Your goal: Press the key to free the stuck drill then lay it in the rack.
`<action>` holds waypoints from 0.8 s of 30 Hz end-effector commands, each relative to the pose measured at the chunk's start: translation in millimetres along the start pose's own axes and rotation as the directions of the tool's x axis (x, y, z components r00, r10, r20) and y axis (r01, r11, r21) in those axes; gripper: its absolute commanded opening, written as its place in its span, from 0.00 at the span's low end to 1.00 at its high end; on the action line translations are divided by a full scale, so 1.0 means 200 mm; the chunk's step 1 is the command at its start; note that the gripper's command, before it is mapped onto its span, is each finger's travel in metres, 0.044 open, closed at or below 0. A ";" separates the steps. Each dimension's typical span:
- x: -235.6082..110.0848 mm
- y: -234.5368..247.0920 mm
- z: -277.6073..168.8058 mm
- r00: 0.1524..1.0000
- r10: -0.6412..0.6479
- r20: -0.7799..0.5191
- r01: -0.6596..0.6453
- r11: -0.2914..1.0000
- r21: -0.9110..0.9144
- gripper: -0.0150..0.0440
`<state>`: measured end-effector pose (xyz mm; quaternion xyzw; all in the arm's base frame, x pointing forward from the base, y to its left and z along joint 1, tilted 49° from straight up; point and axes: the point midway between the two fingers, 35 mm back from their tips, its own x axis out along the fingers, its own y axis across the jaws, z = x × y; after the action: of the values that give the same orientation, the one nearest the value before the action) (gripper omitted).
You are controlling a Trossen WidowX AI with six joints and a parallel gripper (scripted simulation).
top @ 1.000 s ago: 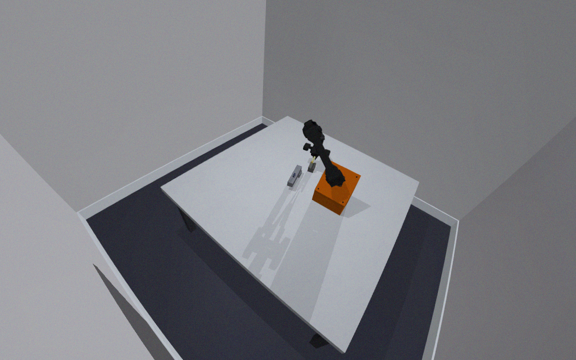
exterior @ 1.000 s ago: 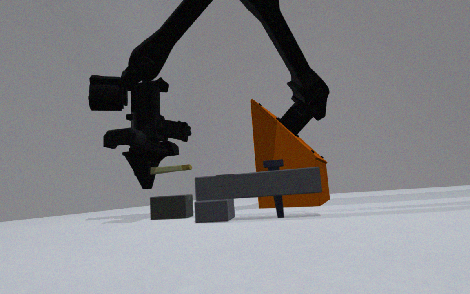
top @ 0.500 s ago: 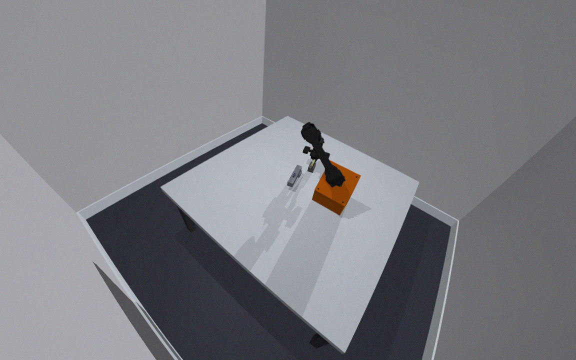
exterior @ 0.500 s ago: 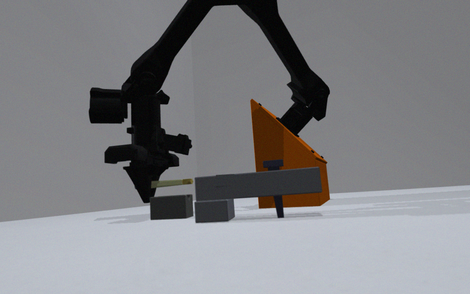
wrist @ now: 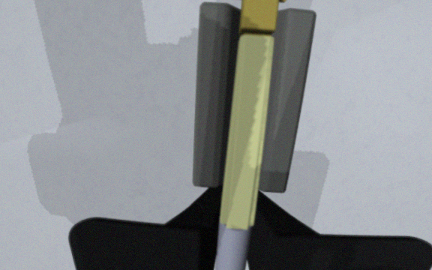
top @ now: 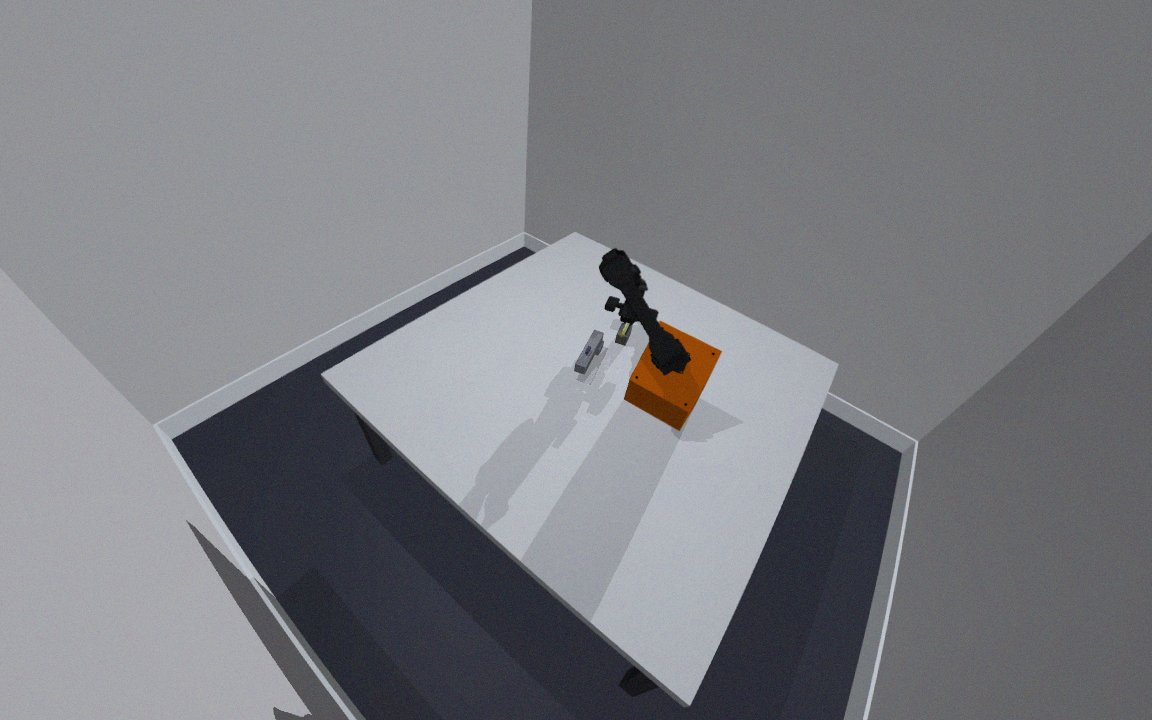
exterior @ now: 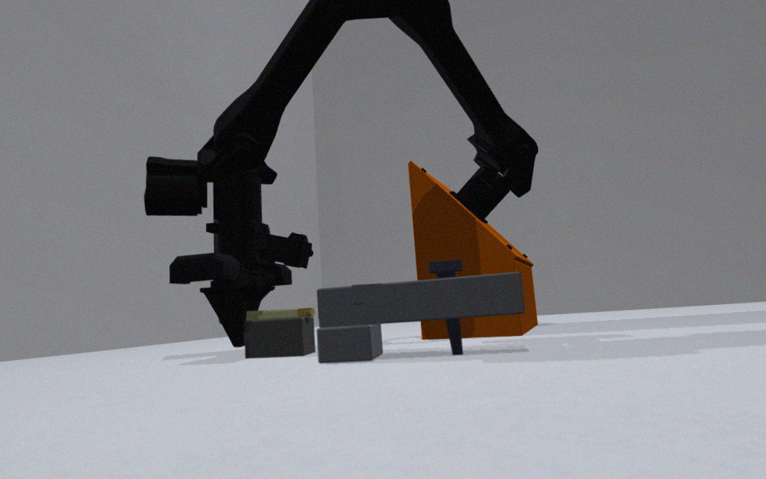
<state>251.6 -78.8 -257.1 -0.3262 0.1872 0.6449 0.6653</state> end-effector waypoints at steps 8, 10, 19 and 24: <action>0.02 0.00 0.00 1.000 -0.001 0.000 0.001 1.000 0.002 0.43; 0.02 0.00 0.00 1.000 -0.001 0.000 0.001 1.000 0.002 0.52; 0.02 0.00 0.00 1.000 -0.001 0.000 0.001 1.000 0.002 0.92; -0.08 0.00 0.00 1.000 -0.004 0.002 0.004 1.000 0.007 1.00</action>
<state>248.8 -78.5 -254.1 -0.3178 0.1873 0.6471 0.6673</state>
